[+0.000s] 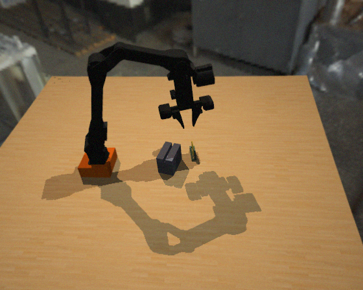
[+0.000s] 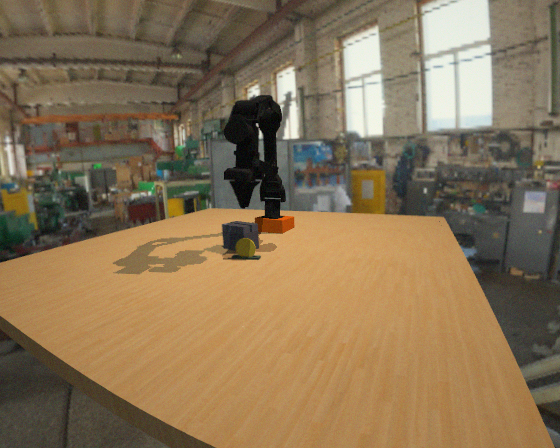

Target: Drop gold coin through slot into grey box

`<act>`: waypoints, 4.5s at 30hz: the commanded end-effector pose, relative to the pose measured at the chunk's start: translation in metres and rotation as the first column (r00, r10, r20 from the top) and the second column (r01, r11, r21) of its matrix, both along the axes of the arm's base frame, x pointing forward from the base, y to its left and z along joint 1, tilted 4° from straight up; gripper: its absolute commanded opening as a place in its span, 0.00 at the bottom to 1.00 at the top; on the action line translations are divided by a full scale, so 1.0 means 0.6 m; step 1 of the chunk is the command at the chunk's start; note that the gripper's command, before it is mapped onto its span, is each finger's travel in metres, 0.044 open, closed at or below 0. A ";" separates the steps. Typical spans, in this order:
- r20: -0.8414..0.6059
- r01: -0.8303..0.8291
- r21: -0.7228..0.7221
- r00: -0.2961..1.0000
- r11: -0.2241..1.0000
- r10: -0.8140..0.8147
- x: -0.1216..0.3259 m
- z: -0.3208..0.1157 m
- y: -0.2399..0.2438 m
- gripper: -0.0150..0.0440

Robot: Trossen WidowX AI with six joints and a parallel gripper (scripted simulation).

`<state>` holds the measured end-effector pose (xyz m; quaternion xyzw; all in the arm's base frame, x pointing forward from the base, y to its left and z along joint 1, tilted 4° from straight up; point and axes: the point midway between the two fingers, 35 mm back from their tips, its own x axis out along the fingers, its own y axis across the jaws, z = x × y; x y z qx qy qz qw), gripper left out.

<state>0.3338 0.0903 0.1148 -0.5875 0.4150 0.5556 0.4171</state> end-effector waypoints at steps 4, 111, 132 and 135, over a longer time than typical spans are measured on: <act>-0.072 0.104 0.064 0.992 0.992 -0.100 0.019 -0.025 -0.007 0.53; -0.064 0.115 0.062 0.992 0.991 -0.111 0.027 -0.110 0.005 0.25; -0.077 0.248 0.060 0.967 0.967 -0.244 0.016 -0.051 0.005 0.25; -0.081 0.342 0.056 0.938 0.938 -0.337 0.013 -0.051 0.007 0.25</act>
